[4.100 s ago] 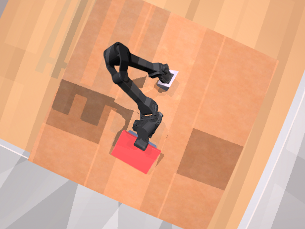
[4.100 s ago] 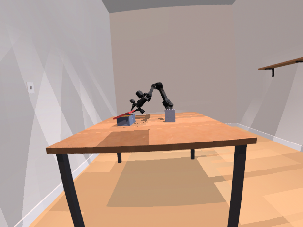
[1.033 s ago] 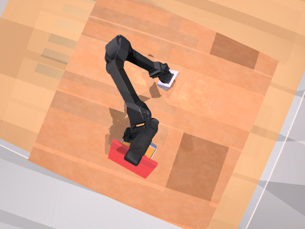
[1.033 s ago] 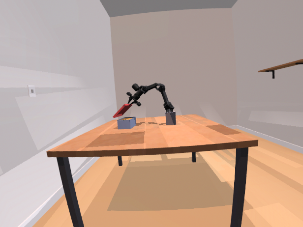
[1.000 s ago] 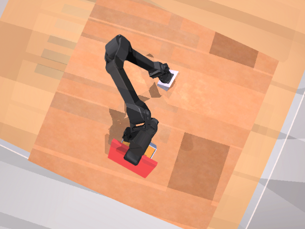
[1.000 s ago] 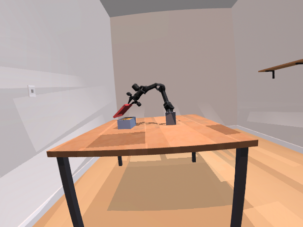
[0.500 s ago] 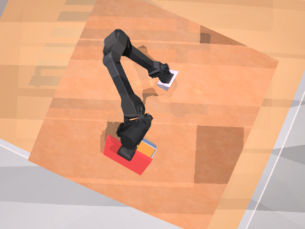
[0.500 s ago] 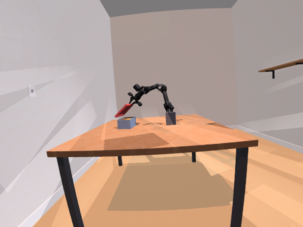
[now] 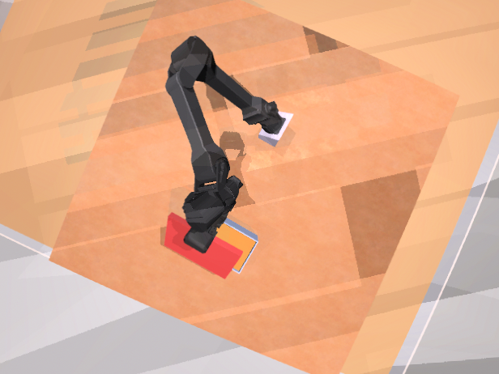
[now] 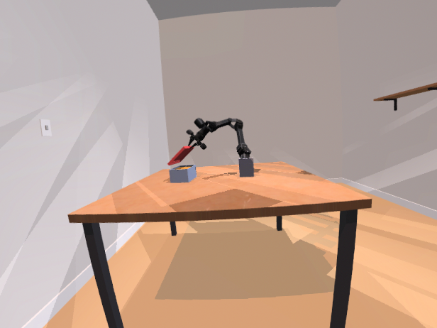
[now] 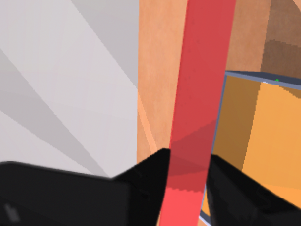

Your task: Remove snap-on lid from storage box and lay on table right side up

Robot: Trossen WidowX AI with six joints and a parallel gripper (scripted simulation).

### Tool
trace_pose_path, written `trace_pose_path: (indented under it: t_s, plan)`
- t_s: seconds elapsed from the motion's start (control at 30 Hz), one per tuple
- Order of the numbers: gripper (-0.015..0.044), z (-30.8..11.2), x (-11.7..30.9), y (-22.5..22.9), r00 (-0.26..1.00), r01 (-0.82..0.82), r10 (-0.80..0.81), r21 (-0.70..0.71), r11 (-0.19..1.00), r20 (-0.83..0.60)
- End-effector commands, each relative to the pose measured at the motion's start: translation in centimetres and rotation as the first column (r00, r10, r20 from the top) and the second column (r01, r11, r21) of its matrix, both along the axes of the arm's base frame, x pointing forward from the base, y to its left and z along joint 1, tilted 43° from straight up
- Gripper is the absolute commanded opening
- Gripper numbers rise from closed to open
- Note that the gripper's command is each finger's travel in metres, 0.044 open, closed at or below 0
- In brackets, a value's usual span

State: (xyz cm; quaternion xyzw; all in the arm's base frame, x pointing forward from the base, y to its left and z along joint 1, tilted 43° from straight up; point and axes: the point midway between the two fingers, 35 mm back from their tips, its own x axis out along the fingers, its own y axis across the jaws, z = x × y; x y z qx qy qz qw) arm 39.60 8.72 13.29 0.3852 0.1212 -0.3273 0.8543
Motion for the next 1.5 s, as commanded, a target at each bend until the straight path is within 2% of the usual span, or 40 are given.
trace_pose_path:
  t_s: [0.0,1.47]
  plan:
    - [0.0000,0.7,-0.1,-0.3,1.000,-0.012,0.012,0.002,1.000,0.002]
    - [0.0000,6.6,-1.5,-6.7,1.000,-0.012,0.012,-0.001,1.000,0.001]
